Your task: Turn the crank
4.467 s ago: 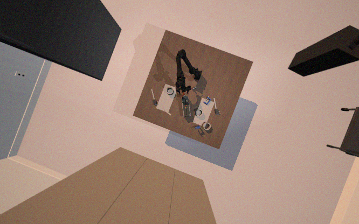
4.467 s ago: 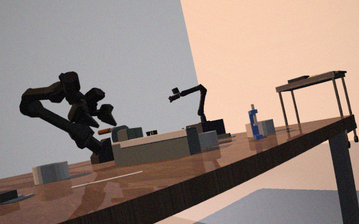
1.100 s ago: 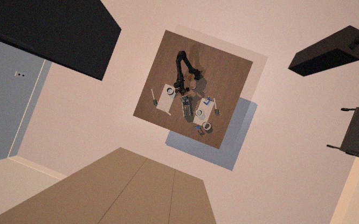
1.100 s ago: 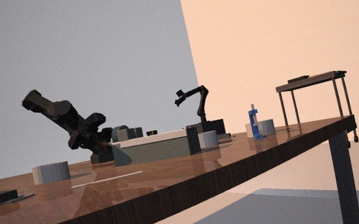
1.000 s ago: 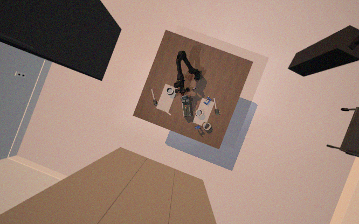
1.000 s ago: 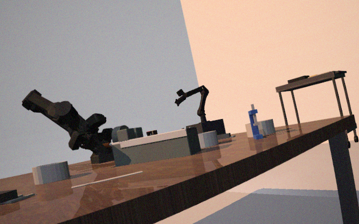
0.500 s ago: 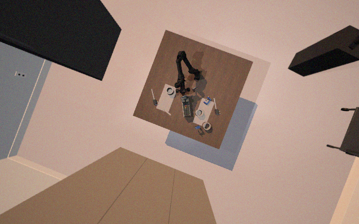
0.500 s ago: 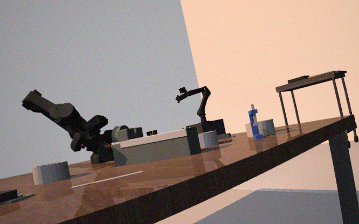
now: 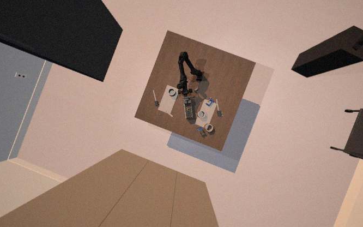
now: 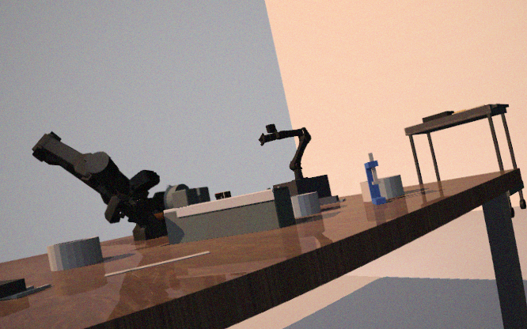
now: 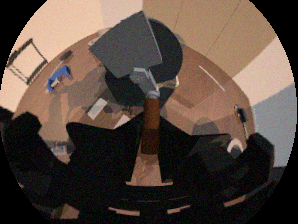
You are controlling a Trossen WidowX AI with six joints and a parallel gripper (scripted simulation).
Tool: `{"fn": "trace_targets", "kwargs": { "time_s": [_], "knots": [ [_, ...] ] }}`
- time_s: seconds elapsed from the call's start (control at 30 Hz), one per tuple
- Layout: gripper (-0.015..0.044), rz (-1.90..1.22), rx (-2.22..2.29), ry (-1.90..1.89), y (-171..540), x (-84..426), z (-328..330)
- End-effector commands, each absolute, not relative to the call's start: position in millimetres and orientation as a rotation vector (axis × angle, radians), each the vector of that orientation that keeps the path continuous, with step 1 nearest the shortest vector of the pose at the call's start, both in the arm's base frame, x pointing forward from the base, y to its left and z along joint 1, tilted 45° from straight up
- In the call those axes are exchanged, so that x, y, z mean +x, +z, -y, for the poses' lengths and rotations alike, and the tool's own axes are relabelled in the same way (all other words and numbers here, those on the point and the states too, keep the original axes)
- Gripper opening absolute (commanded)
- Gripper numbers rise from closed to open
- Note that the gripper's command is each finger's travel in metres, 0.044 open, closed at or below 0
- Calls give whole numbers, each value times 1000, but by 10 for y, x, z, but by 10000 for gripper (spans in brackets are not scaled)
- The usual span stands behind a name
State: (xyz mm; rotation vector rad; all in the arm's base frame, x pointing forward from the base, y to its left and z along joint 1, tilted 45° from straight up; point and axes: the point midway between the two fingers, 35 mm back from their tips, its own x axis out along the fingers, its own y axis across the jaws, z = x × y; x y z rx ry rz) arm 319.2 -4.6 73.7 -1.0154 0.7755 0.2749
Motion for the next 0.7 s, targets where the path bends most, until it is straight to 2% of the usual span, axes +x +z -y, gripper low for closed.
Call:
{"fn": "trace_targets", "kwargs": {
  "time_s": [0.0, 0.67],
  "knots": [
    [0, -796, -1011, 290, 652, 3156, 35],
    [0, -796, -1011, 291, 627, 3139, 22]
  ]
}}
